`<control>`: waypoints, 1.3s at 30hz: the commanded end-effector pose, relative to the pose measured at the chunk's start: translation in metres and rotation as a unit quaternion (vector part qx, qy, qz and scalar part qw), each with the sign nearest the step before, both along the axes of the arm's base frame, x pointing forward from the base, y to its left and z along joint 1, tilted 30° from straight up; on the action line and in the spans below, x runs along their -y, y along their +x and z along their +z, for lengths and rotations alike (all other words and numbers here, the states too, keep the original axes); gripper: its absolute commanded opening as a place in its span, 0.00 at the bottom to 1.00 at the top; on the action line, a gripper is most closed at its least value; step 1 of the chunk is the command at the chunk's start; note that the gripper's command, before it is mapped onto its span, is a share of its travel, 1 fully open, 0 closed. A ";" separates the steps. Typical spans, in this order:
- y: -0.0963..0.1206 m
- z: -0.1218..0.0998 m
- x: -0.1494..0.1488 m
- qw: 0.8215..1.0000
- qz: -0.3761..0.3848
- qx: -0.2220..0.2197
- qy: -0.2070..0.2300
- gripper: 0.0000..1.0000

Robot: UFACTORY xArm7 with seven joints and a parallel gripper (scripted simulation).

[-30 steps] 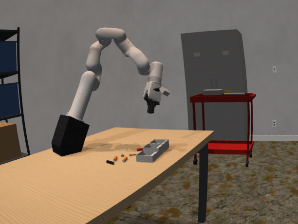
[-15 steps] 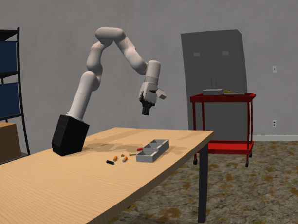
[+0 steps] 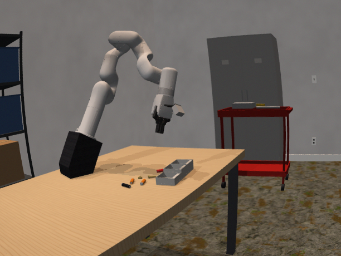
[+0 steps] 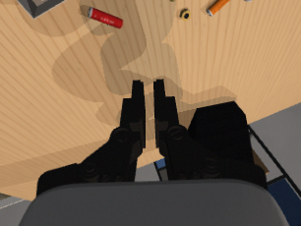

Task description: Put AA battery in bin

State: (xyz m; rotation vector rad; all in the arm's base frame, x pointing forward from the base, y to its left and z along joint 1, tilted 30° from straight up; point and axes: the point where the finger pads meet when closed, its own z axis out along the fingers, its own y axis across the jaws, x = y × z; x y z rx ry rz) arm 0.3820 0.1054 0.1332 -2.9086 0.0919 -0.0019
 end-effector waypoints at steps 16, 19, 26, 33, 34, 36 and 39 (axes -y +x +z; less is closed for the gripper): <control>-0.003 -0.027 0.056 0.995 0.044 0.015 0.083 0.07; -0.004 -0.031 0.066 0.994 0.049 0.024 0.096 0.07; -0.006 -0.039 0.085 0.990 0.059 0.046 0.119 0.07; -0.009 -0.046 0.105 0.985 0.066 0.074 0.138 0.07; -0.009 -0.046 0.105 0.985 0.066 0.074 0.138 0.07; -0.009 -0.046 0.105 0.985 0.066 0.074 0.138 0.07; -0.009 -0.046 0.105 0.985 0.066 0.074 0.138 0.07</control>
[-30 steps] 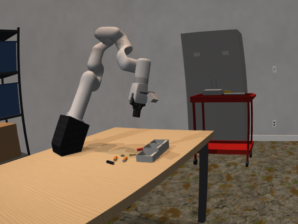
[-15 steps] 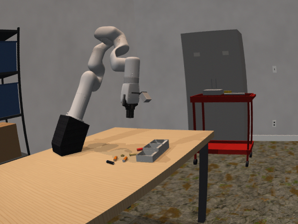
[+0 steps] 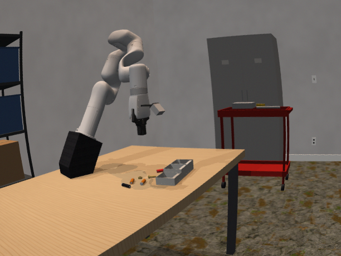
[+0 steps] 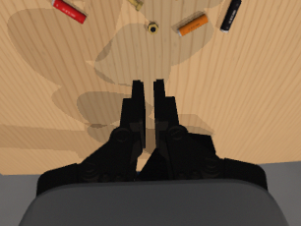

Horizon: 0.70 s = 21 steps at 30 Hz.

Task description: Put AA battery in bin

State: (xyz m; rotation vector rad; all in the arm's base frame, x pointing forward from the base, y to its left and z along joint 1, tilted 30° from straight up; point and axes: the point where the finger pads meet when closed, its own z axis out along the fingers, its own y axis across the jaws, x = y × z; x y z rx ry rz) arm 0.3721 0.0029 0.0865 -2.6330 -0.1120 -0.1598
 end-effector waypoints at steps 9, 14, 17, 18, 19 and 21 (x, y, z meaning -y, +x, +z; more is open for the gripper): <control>0.027 -0.017 -0.010 0.996 0.075 0.046 -0.003 0.07; 0.058 -0.039 -0.024 0.994 0.092 0.055 -0.005 0.07; 0.065 -0.044 -0.027 0.994 0.092 0.055 -0.005 0.07; 0.072 -0.048 -0.030 0.994 0.092 0.055 -0.005 0.07; 0.078 -0.053 -0.033 0.994 0.092 0.055 -0.005 0.07; 0.091 -0.061 -0.039 0.994 0.092 0.055 -0.005 0.07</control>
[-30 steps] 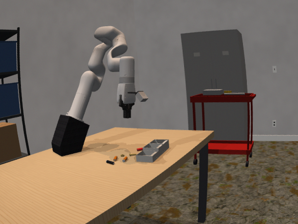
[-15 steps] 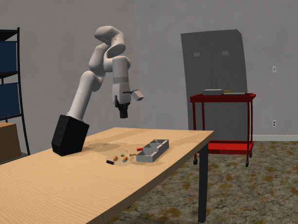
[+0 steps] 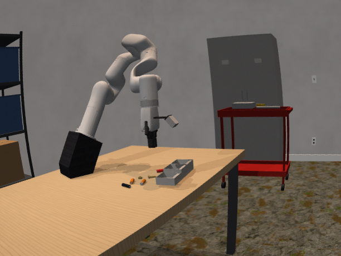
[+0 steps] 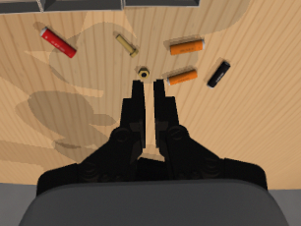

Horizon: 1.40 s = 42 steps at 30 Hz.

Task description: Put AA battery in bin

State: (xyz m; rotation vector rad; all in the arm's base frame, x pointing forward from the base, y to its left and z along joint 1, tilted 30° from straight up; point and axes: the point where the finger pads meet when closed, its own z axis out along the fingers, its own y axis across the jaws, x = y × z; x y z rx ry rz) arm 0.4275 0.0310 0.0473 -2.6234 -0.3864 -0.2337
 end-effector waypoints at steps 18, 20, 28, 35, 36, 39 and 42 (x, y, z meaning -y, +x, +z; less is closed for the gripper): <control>0.082 -0.054 -0.032 1.000 0.003 0.003 0.008 0.07; 0.082 -0.054 -0.032 1.000 0.003 0.003 0.008 0.07; 0.083 -0.070 -0.041 1.000 0.003 0.003 0.008 0.07; 0.085 -0.084 -0.049 1.000 0.003 0.003 0.008 0.07; 0.085 -0.086 -0.050 1.000 0.003 0.003 0.008 0.07; 0.086 -0.093 -0.054 1.000 0.003 0.003 0.008 0.07; 0.087 -0.100 -0.058 1.000 0.003 0.003 0.008 0.07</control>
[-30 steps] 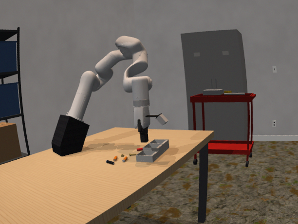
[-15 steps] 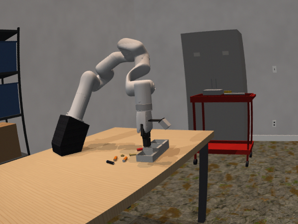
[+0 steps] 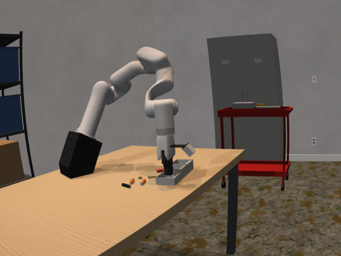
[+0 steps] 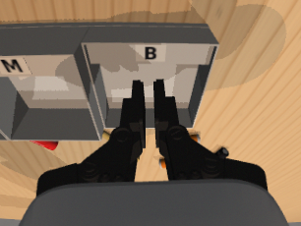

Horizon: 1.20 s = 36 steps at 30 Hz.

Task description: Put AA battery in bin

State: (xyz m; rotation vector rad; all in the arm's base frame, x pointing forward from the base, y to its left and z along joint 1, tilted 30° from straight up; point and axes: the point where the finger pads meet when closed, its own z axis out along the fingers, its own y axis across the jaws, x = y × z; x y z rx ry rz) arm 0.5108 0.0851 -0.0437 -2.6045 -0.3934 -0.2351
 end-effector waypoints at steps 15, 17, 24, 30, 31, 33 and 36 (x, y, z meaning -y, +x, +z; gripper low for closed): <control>0.004 -0.014 -0.007 1.000 -0.001 0.002 -0.001 0.07; 0.004 -0.014 -0.007 1.000 -0.001 0.002 -0.001 0.07; 0.004 -0.014 -0.007 1.000 -0.001 0.002 -0.001 0.07; 0.004 -0.014 -0.007 1.000 -0.001 0.002 -0.001 0.07; 0.004 -0.014 -0.007 1.000 -0.001 0.002 -0.001 0.07; 0.004 -0.014 -0.007 1.000 -0.001 0.002 -0.001 0.07; 0.004 -0.014 -0.007 1.000 -0.001 0.002 -0.001 0.07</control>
